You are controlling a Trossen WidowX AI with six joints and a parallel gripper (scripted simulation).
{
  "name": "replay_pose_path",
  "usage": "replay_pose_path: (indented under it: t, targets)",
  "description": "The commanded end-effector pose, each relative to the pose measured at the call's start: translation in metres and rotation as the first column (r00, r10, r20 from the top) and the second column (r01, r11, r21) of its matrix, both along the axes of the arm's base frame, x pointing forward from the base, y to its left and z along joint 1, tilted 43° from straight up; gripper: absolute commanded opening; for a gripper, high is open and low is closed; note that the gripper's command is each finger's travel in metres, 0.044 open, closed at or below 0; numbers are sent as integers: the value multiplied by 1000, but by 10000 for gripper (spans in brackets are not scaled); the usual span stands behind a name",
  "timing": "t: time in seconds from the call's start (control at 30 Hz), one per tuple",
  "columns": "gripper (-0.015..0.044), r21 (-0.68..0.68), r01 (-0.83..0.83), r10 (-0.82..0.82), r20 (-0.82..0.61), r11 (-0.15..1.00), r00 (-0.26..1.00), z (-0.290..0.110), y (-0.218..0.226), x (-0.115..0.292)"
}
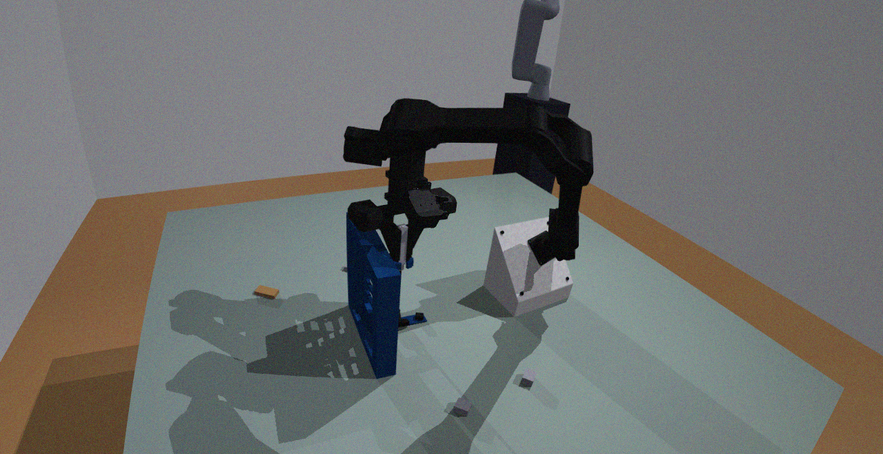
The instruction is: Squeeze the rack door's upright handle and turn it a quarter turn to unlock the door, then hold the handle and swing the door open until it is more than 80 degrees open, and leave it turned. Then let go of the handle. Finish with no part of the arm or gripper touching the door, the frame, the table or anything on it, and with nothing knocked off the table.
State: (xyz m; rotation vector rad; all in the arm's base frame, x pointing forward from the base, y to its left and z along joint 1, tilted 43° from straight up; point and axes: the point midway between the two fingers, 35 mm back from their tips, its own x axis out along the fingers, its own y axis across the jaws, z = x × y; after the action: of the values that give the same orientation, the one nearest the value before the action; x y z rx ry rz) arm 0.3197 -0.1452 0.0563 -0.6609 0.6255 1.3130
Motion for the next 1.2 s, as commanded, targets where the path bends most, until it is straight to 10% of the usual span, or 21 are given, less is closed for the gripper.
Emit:
replay_pose_path:
  t: [0.0,1.17]
  targets:
    - [165,0,-4,4,5,1000,1000,0,0,0]
    - [27,22,162,-158,-144,986,977,3,4,-6]
